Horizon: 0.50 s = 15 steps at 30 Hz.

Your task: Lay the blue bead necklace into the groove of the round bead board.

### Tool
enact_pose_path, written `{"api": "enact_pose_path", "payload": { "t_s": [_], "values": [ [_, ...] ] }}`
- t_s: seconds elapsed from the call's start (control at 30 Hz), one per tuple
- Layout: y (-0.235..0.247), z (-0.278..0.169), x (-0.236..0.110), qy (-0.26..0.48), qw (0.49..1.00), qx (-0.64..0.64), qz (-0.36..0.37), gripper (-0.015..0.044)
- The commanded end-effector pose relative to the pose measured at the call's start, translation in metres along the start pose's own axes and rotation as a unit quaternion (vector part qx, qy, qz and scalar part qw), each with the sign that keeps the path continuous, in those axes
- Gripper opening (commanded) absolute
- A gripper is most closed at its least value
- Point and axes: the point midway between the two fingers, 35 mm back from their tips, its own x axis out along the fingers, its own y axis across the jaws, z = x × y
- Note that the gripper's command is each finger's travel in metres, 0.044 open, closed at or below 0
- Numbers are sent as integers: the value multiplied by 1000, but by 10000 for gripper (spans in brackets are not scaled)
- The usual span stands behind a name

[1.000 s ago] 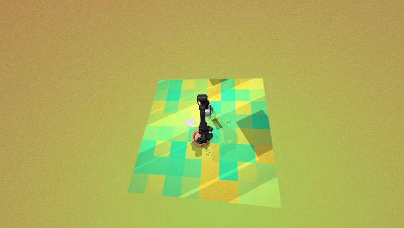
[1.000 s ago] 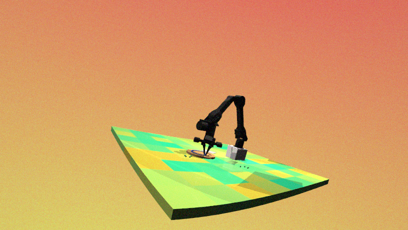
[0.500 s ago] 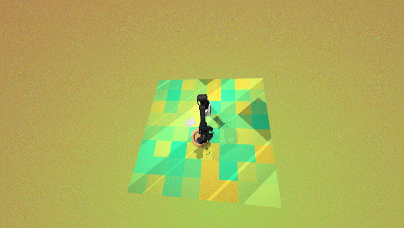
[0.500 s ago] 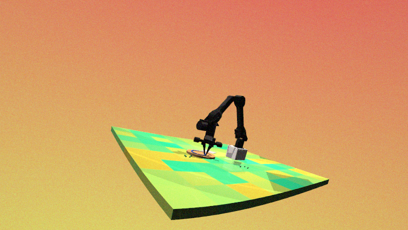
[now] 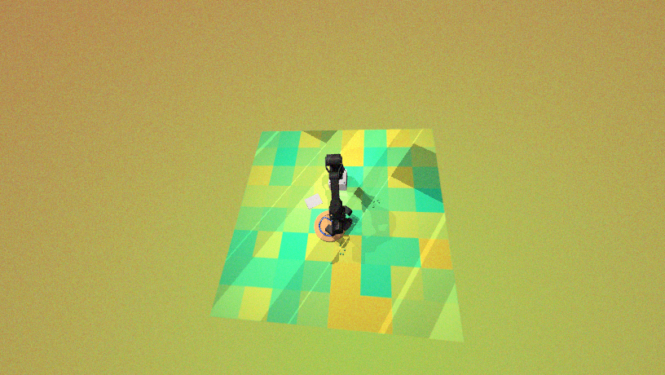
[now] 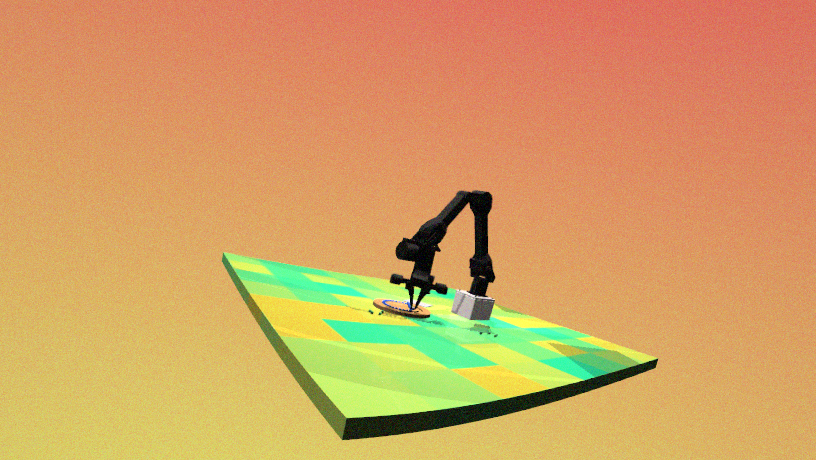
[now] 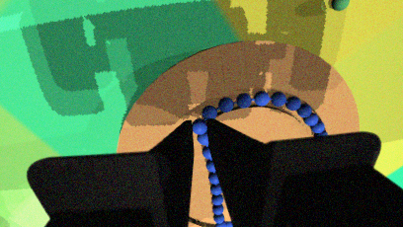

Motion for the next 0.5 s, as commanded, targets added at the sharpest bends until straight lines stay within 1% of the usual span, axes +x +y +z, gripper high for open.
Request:
{"api": "enact_pose_path", "payload": {
  "t_s": [0.0,0.3,0.47],
  "values": [
    [2,2,-1,-3,1000,2,-1,0],
    [2,2,7,-3,1000,2,-1,0],
    [1,2,3,-2,1000,0,-3,131]
  ]
}}
